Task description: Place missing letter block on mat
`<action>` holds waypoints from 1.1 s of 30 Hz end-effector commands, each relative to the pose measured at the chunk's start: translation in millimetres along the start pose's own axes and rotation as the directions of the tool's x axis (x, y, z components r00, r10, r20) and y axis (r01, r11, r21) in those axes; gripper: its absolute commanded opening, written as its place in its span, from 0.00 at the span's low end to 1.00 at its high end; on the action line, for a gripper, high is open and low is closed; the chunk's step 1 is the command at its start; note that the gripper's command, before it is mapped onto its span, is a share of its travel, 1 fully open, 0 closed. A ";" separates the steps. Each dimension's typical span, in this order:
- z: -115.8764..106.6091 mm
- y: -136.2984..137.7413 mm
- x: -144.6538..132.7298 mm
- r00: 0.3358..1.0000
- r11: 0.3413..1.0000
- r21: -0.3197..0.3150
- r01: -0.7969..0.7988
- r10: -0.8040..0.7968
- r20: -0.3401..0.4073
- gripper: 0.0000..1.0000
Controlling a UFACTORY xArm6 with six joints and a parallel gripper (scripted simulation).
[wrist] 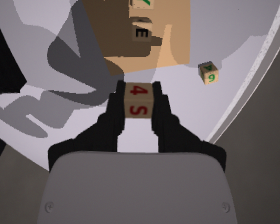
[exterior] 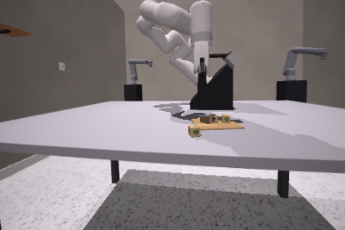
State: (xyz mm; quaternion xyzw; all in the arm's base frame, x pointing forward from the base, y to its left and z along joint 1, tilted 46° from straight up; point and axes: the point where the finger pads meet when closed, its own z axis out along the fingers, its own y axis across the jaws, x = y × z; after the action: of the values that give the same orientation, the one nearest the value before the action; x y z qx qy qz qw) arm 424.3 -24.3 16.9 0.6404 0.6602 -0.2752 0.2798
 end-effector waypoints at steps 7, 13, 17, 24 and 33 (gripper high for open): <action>28.7 1.1 -0.4 1.000 1.000 -0.003 -0.002 0.002 0.000 0.21; 58.8 1.2 -0.7 1.000 1.000 -0.003 -0.002 0.002 0.000 0.21; 75.5 1.3 -1.0 1.000 1.000 -0.003 -0.002 0.002 0.000 0.21; 88.1 1.3 -1.1 1.000 1.000 -0.003 -0.002 0.002 0.000 0.21; 91.5 1.3 -1.2 1.000 1.000 -0.003 -0.002 0.002 0.000 0.21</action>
State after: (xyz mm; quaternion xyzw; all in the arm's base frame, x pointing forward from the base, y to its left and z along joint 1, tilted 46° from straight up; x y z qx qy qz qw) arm 426.0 -91.7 -46.1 0.6407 0.6597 -0.2754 0.2801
